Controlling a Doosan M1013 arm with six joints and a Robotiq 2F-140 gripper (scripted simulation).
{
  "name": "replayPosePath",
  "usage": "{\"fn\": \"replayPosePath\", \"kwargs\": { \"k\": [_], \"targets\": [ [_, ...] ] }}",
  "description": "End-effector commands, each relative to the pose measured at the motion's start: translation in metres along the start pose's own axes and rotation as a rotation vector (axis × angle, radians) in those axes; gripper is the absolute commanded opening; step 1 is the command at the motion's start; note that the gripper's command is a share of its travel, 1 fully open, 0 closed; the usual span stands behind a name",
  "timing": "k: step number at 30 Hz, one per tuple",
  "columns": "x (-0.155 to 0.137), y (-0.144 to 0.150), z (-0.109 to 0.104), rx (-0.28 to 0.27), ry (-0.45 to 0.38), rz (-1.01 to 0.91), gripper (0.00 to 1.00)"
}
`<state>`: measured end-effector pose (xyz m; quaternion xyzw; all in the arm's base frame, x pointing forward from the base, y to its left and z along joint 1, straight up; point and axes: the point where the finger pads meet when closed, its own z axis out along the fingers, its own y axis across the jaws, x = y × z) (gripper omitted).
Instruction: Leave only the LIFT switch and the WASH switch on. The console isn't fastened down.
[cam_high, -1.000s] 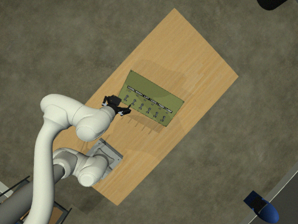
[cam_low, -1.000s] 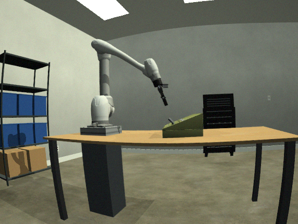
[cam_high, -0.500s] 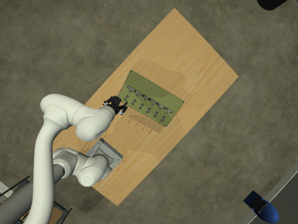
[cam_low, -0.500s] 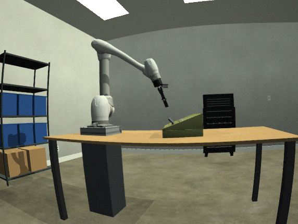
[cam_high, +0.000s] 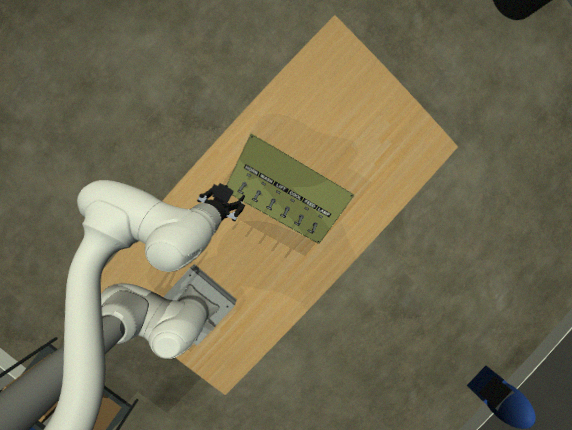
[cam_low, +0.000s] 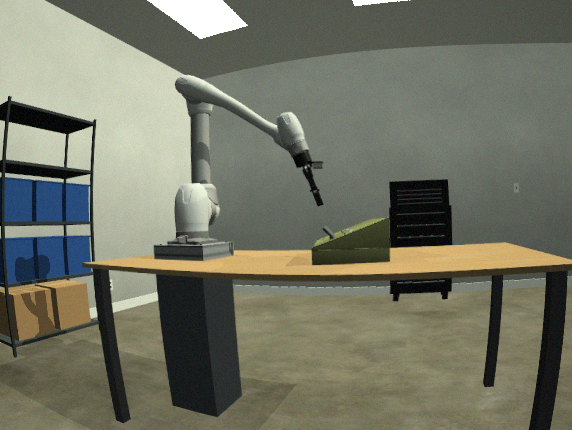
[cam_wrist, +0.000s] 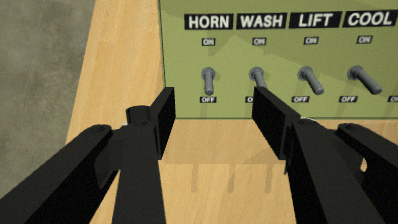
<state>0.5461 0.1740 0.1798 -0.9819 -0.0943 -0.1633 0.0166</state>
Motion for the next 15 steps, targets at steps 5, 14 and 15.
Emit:
{"fn": "replayPosePath", "kwargs": {
  "k": [5, 14, 15],
  "targets": [
    [0.023, 0.001, -0.001, 0.0, 0.001, 0.001, 0.5],
    [0.104, 0.008, 0.0, -0.001, -0.001, 0.001, 0.5],
    [0.105, 0.008, 0.0, -0.001, -0.001, 0.001, 0.5]
  ]
}}
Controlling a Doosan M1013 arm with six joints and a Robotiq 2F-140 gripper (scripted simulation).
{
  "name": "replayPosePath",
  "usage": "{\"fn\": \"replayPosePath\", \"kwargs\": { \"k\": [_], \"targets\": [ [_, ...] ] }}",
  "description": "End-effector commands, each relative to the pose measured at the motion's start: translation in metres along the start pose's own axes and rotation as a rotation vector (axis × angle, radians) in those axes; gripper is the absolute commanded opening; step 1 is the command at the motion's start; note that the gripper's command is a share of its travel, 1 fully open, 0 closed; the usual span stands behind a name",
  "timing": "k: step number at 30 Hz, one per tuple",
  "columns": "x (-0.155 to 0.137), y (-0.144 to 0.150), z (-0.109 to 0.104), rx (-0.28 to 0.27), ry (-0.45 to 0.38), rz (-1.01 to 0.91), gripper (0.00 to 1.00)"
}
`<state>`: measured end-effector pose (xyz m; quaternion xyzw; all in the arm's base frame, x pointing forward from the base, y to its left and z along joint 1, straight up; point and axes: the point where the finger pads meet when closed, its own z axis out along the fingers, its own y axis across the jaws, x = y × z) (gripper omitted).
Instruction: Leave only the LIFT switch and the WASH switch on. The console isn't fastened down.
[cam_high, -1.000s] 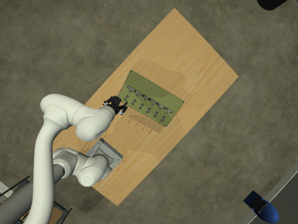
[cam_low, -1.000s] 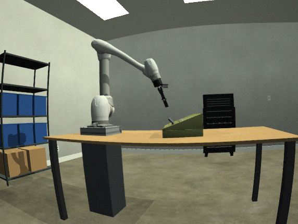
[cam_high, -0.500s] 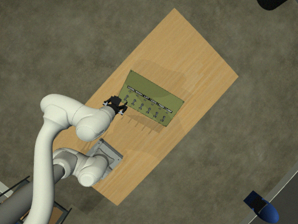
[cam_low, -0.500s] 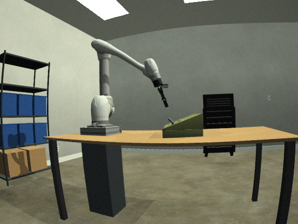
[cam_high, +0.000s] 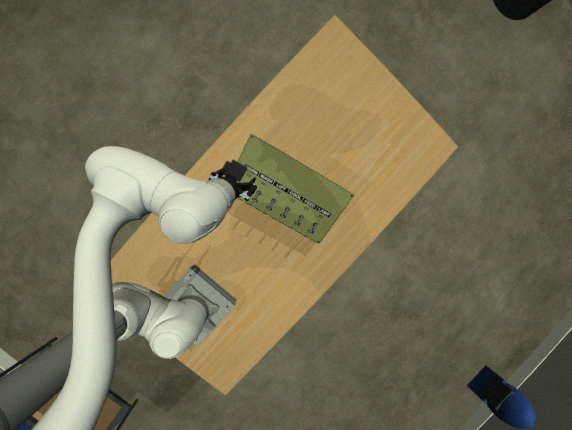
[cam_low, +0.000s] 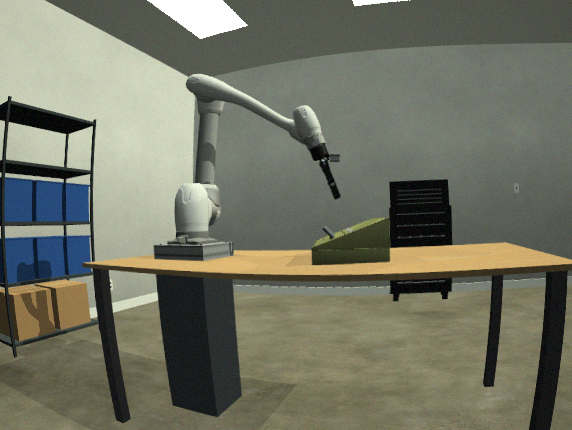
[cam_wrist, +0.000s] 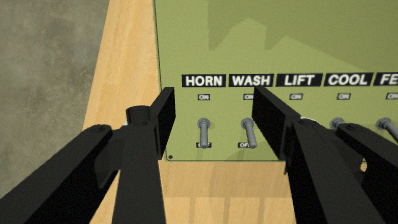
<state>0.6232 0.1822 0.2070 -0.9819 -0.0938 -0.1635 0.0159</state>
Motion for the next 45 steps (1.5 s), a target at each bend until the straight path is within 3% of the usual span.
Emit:
{"fn": "replayPosePath", "kwargs": {
  "k": [1, 13, 26, 45],
  "targets": [
    [0.023, 0.002, 0.001, 0.001, -0.002, 0.0, 1.0],
    [0.023, 0.002, 0.02, 0.001, -0.002, 0.0, 1.0],
    [0.023, 0.002, 0.067, 0.001, -0.002, 0.0, 1.0],
    [0.023, 0.002, 0.071, 0.001, -0.002, 0.0, 1.0]
  ]
}}
